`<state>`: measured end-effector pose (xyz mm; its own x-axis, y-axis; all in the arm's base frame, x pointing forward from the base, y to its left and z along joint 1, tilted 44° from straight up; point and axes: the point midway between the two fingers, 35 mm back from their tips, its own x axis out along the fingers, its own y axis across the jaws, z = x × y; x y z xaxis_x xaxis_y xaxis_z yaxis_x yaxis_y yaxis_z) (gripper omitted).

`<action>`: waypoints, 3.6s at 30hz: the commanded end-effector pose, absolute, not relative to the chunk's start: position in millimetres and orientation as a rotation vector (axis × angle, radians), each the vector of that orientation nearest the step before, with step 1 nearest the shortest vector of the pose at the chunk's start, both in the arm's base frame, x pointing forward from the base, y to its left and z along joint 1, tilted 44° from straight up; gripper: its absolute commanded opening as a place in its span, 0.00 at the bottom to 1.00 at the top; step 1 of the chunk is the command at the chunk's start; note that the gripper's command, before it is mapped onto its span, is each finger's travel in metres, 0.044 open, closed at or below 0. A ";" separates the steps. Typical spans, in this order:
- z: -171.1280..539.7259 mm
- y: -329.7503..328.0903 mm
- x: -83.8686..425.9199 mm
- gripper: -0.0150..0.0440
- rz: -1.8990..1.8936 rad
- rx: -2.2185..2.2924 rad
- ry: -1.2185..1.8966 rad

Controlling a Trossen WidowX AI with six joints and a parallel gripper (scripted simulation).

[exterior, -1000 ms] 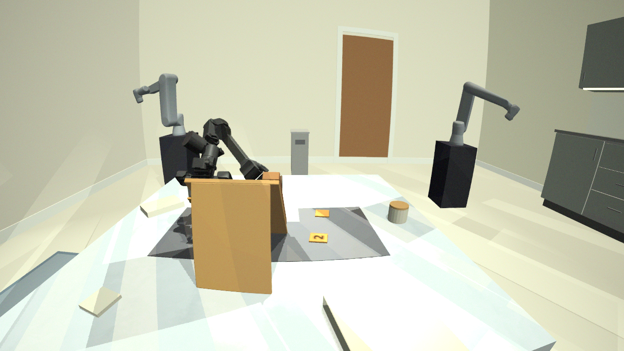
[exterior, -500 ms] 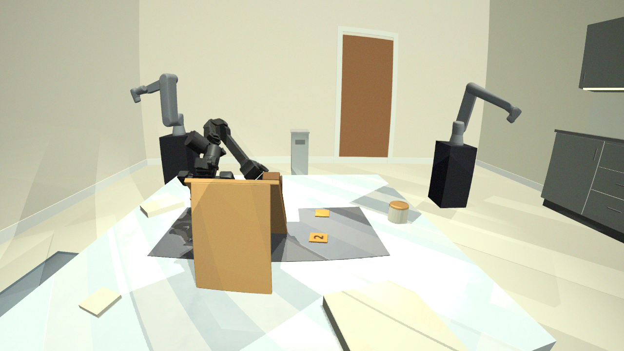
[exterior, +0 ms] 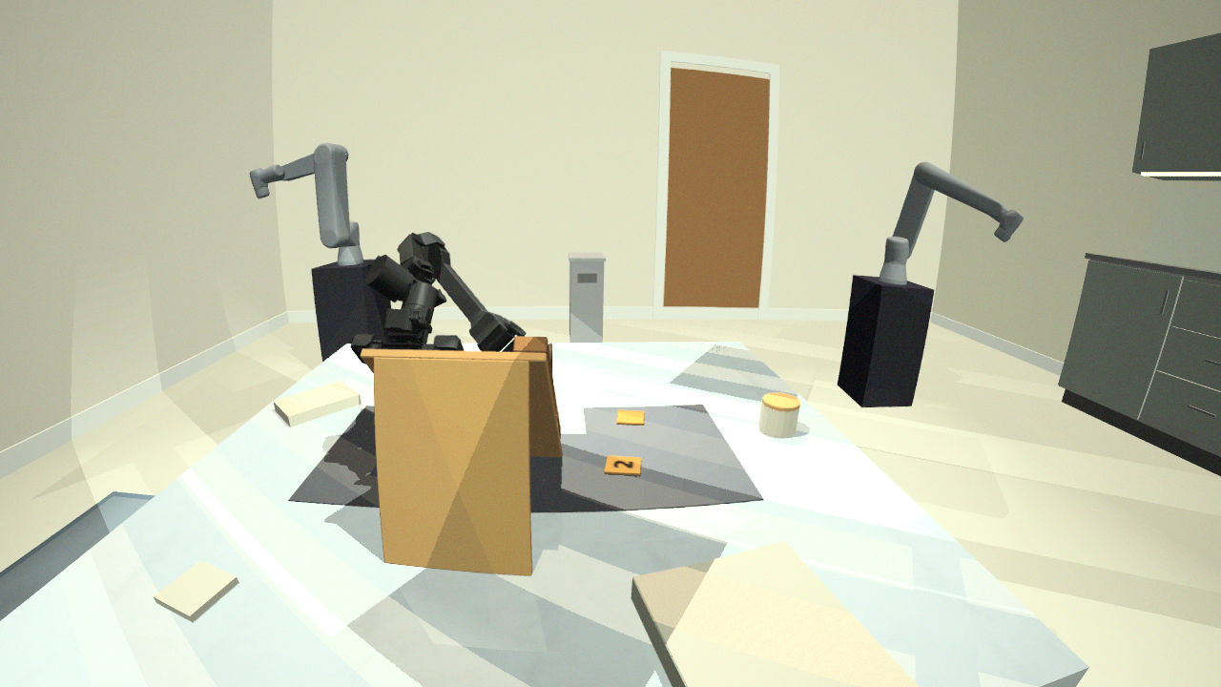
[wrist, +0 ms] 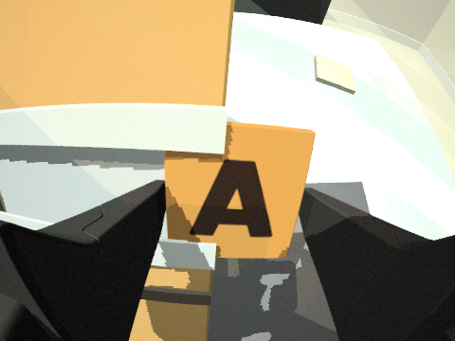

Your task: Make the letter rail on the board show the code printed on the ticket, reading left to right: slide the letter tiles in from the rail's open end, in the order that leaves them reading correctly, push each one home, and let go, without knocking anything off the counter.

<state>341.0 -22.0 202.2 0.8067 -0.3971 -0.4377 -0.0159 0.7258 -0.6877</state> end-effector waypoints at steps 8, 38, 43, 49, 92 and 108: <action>197.7 -18.5 340.7 0.25 -0.230 -0.735 0.608; 187.4 -7.4 340.7 0.25 -0.229 -0.734 0.609; 185.7 -5.5 340.7 0.25 -0.229 -0.734 0.609; 185.1 -4.4 340.8 0.25 -0.229 -0.734 0.609; 160.6 19.4 340.0 0.25 -0.229 -0.733 0.609; 151.8 29.5 340.1 0.25 -0.228 -0.732 0.610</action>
